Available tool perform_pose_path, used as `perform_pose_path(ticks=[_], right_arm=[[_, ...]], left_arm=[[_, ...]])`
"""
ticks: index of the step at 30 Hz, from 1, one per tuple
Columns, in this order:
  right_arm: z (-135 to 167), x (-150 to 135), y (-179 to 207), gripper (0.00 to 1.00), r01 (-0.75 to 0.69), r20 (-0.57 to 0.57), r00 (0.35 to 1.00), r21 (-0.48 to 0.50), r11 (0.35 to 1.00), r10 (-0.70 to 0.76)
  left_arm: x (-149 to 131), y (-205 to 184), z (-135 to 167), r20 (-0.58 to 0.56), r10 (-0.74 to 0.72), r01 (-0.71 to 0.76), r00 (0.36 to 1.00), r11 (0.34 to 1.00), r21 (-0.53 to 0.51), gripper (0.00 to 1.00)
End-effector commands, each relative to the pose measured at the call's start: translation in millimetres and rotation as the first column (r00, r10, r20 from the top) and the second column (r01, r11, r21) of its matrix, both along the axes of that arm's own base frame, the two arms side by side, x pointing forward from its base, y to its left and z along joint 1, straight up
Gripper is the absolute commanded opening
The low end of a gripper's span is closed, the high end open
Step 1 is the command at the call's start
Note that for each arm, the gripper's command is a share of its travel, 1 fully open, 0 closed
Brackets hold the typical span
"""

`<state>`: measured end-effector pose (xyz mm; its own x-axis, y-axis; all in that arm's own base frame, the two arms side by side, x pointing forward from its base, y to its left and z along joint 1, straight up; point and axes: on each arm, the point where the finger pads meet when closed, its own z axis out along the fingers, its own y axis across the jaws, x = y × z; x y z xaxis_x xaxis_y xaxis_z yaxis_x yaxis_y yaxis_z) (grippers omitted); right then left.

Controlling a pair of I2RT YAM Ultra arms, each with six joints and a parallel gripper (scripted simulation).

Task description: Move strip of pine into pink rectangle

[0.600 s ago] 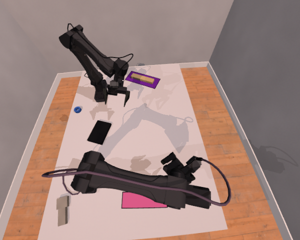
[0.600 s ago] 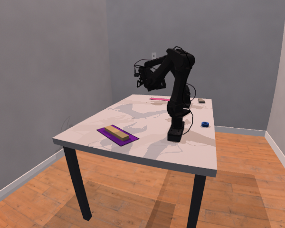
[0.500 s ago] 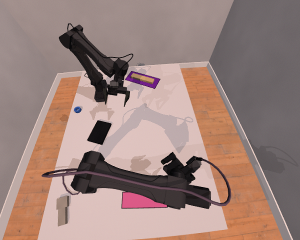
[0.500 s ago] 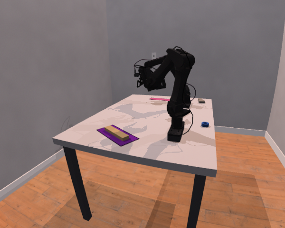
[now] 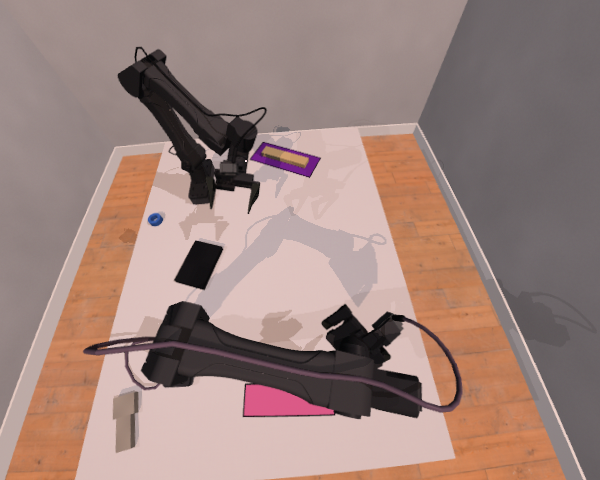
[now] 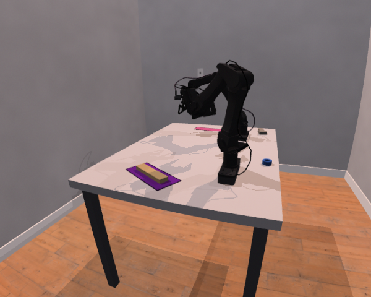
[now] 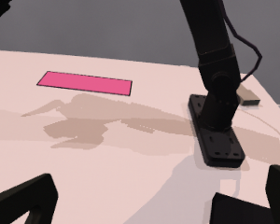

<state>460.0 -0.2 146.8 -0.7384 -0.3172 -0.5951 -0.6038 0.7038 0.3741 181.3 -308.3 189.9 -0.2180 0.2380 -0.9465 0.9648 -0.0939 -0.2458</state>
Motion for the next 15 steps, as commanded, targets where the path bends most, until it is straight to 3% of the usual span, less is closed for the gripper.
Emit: perform_pose_path(ticks=[1, 6, 14, 15], right_arm=[[4, 4, -2, 1.00, 0.008, 0.021, 1.000, -0.010, 1.000, -0.008], [4, 15, 14, 1.00, 0.012, 0.062, 0.998, -0.083, 0.996, -0.007], [23, 15, 139, 1.00, -0.088, 0.208, 0.969, -0.206, 0.975, 0.131], [23, 15, 139, 1.00, -0.088, 0.208, 0.969, -0.206, 0.975, 0.131]], left_arm=[[1, 0, 1, -0.005, 0.007, -0.007, 1.000, 1.000, 0.006, 1.00], [3, 20, -18, -0.097, 0.100, -0.091, 0.990, 0.991, 0.097, 1.00], [23, 97, -29, -0.175, 0.414, -0.360, 0.893, 0.892, 0.272, 1.00], [23, 97, -29, -0.175, 0.414, -0.360, 0.893, 0.892, 0.272, 1.00]])
